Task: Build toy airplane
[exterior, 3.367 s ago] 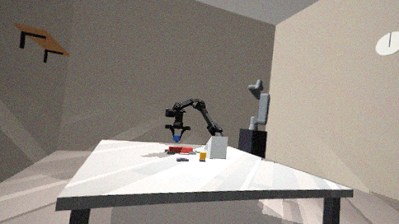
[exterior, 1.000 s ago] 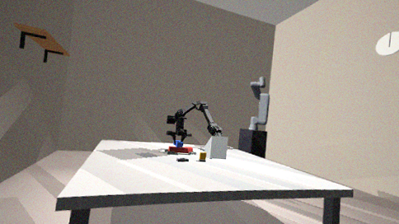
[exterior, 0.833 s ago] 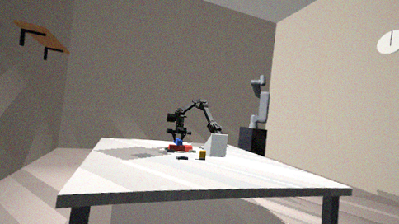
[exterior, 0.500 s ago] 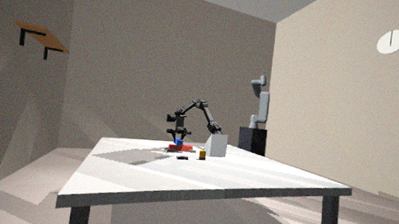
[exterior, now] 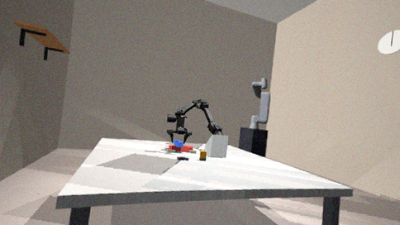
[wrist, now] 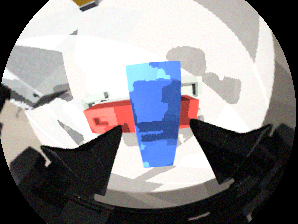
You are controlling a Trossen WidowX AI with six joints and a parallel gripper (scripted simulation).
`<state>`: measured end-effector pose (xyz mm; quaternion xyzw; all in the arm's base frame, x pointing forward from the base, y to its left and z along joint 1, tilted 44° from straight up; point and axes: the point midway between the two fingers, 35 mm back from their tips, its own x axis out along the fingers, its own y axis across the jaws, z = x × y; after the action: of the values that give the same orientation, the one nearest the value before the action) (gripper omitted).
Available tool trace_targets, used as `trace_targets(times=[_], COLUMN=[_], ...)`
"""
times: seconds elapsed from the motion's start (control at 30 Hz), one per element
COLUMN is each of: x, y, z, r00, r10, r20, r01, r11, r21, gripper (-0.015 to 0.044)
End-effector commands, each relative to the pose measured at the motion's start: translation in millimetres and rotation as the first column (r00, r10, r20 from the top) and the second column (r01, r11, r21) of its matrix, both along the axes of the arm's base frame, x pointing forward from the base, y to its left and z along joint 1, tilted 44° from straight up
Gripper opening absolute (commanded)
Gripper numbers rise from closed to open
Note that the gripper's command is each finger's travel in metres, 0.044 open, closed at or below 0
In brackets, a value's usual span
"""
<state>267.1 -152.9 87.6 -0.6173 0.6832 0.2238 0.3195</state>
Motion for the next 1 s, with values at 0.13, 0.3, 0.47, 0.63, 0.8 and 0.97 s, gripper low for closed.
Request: trace_targets(times=[0.13,0.3,0.47,0.63,0.8,0.97], x=[4.2,5.1,6.5,6.6,6.7,6.8], y=[53.2,62.2,62.7,61.7,61.1,60.5], z=[52.7,60.0,59.1,58.8,58.5,58.2], r00=[1.0,1.0,0.991,0.818,0.462,0.022], r10=[0.004,0.005,-0.093,-0.405,-0.621,-0.692], r20=[0.001,0.001,0.096,0.408,0.634,0.722], r01=[-0.004,-0.005,0.093,0.412,0.642,0.733], r11=[1.0,1.0,0.996,0.908,0.727,0.502], r21=[0.006,0.004,0.004,0.076,0.243,0.459], gripper=[0.044,0.044,0.044,0.044,0.044,0.044])
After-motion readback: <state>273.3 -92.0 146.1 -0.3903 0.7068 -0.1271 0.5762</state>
